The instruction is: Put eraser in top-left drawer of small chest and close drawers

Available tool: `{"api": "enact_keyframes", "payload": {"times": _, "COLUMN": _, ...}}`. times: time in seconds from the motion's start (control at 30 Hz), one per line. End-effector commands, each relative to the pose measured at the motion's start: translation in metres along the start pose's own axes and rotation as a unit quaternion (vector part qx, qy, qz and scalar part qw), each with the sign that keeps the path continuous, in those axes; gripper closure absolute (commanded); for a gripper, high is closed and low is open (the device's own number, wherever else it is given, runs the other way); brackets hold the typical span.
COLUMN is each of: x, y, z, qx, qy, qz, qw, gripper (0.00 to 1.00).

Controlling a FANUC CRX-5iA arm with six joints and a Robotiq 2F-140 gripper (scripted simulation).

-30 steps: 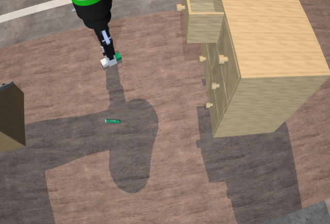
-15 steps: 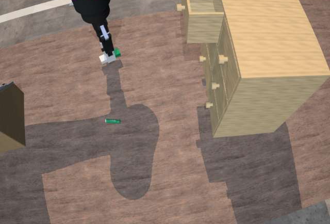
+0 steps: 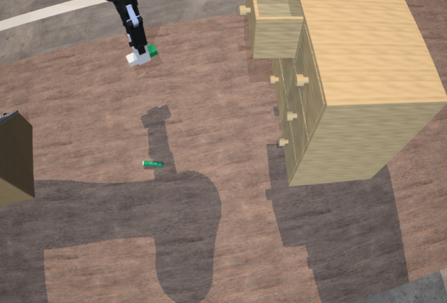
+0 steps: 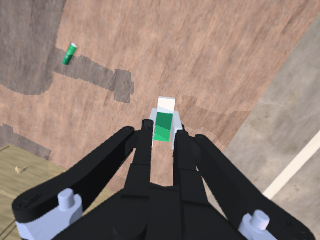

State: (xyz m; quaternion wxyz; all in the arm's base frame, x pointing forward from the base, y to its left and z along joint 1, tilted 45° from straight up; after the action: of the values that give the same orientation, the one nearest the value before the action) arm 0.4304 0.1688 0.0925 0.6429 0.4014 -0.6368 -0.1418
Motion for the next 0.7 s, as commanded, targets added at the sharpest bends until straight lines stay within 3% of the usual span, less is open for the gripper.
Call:
{"api": "enact_keyframes", "payload": {"times": 0.0, "x": 0.001, "y": 0.000, "z": 0.000, "qx": 0.001, "qy": 0.000, "qz": 0.000, "qw": 1.000, "gripper": 0.89}}
{"api": "enact_keyframes", "payload": {"times": 0.17, "x": 0.001, "y": -0.002, "z": -0.001, "qx": 0.030, "qy": 0.000, "qz": 0.000, "qw": 1.000, "gripper": 0.89}}
{"api": "enact_keyframes", "payload": {"times": 0.37, "x": 0.001, "y": -0.011, "z": -0.007, "qx": 0.153, "qy": 0.000, "qz": 0.000, "qw": 0.988, "gripper": 0.89}}
{"api": "enact_keyframes", "payload": {"times": 0.43, "x": 0.001, "y": -0.011, "z": -0.007, "qx": 0.153, "qy": 0.000, "qz": 0.000, "qw": 0.988, "gripper": 0.89}}
{"api": "enact_keyframes", "payload": {"times": 0.67, "x": 0.002, "y": -0.031, "z": -0.017, "qx": 0.326, "qy": 0.002, "qz": 0.003, "qw": 0.946, "gripper": 0.89}}
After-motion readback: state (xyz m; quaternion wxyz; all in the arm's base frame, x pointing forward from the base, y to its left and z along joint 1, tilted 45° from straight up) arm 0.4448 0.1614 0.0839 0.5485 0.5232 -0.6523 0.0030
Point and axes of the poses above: the point where the finger pads meet when closed, its own x axis back along the fingers, its own y axis across the jaws, z = x × y, the point moved 5 cm from there along x, back along the fingers, and after that the axes turned 2 degrees about -x, right-handed, at the moved point
